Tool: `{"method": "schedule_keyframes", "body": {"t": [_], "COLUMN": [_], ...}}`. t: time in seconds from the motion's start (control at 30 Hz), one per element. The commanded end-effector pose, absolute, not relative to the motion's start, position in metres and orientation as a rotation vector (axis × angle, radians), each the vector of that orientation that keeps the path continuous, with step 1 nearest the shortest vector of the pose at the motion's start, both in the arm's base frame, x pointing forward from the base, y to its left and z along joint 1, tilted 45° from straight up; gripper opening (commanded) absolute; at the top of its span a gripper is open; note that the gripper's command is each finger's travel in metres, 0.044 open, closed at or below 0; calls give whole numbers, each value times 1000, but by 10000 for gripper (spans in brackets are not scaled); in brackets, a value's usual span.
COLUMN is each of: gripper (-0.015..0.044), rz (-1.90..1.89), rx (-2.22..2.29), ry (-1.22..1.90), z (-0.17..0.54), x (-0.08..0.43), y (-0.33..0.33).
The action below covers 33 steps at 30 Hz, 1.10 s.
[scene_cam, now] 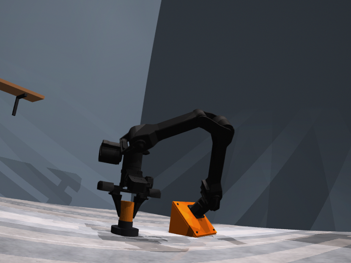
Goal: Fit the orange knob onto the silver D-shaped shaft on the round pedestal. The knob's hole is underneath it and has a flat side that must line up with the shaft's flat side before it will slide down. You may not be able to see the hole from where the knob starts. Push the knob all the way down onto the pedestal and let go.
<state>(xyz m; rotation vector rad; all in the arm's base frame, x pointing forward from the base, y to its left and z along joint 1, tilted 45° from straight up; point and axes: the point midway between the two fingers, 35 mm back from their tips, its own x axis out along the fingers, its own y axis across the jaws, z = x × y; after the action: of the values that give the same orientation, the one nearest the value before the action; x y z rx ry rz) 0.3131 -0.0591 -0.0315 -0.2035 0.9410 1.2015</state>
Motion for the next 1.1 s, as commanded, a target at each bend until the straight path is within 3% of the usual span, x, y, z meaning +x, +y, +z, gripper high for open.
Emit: {"method": "schedule_keyframes", "body": {"t": [0.0, 0.53, 0.77, 1.07], "gripper": [26, 440, 440, 440], "rz": [1202, 1202, 1202, 1200], "rx": [-206, -206, -206, -205], "ry": [940, 940, 940, 945], "z": [-31, -31, -30, 37], "x": [313, 313, 314, 308], "y": [-59, -59, -61, -127]}}
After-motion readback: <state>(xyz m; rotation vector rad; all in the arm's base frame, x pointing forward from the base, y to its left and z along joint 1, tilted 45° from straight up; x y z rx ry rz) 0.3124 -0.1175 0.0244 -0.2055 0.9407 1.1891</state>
